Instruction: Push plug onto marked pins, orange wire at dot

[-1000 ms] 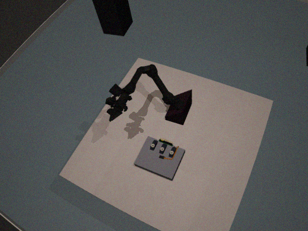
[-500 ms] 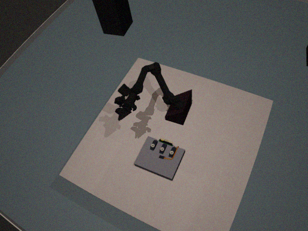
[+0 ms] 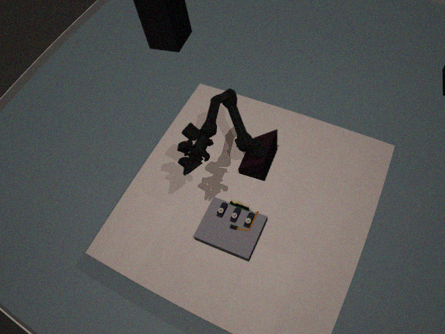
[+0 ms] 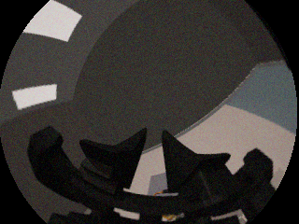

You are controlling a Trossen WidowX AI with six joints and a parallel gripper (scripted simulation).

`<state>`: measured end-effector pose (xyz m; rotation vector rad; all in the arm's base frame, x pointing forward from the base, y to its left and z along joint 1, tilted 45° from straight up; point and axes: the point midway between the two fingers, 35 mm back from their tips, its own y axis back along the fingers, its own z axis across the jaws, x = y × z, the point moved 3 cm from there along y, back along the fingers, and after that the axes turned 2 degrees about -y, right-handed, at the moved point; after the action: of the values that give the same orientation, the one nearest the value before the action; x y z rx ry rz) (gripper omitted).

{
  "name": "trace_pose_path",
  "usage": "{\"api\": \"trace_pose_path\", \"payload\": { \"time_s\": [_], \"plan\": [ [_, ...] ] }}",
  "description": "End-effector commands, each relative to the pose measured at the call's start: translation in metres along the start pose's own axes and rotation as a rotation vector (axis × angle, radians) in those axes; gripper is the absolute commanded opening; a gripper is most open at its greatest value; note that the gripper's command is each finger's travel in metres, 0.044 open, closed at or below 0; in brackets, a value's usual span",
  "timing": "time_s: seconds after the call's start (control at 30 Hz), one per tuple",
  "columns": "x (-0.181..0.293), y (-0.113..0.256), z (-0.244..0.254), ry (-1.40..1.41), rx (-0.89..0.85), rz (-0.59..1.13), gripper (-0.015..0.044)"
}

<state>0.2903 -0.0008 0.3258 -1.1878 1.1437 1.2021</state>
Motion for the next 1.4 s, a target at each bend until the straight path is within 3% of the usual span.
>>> {"api": "trace_pose_path", "payload": {
  "time_s": [0.0, 0.67, 1.37],
  "plan": [
    [0.008, -0.006, -0.002, -0.047, 0.022, 0.042, 0.0115],
    [0.098, -0.072, -0.018, -0.466, 0.367, 0.464, 0.0115],
    [0.222, -0.099, -0.035, -0.692, 1.007, 0.703, 0.0115]
  ]
}}
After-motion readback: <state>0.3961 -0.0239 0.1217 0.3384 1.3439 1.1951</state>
